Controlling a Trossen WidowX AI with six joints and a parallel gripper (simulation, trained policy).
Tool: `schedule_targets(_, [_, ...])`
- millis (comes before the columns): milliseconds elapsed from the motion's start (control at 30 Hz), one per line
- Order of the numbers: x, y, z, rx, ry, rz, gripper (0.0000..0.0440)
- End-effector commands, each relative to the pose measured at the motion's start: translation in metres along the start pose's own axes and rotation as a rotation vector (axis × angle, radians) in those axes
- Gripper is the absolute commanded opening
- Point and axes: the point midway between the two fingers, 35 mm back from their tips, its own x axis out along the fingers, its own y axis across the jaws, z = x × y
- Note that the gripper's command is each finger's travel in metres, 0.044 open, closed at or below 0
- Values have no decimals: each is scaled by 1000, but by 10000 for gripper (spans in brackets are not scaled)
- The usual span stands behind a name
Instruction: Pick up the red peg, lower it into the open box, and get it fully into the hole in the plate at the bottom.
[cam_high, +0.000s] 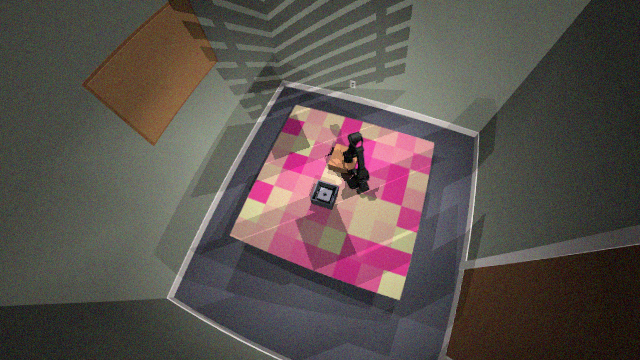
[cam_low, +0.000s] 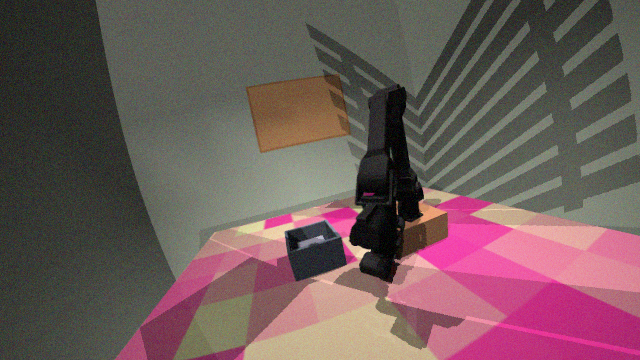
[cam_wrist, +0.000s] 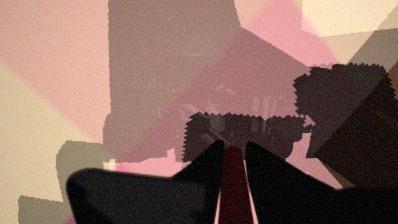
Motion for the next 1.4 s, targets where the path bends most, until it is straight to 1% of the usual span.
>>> schedule_targets(0, [-7,4,7,-15,-25,21,0])
schedule_targets(533, [-54,1,46,-123,-173,44,0])
schedule_targets(967, [-92,6,87,-162,-236,48,0])
schedule_targets(1133, [-102,6,106,-157,-245,44,0])
schedule_targets(1367, [-107,2,132,-132,-237,38,0])
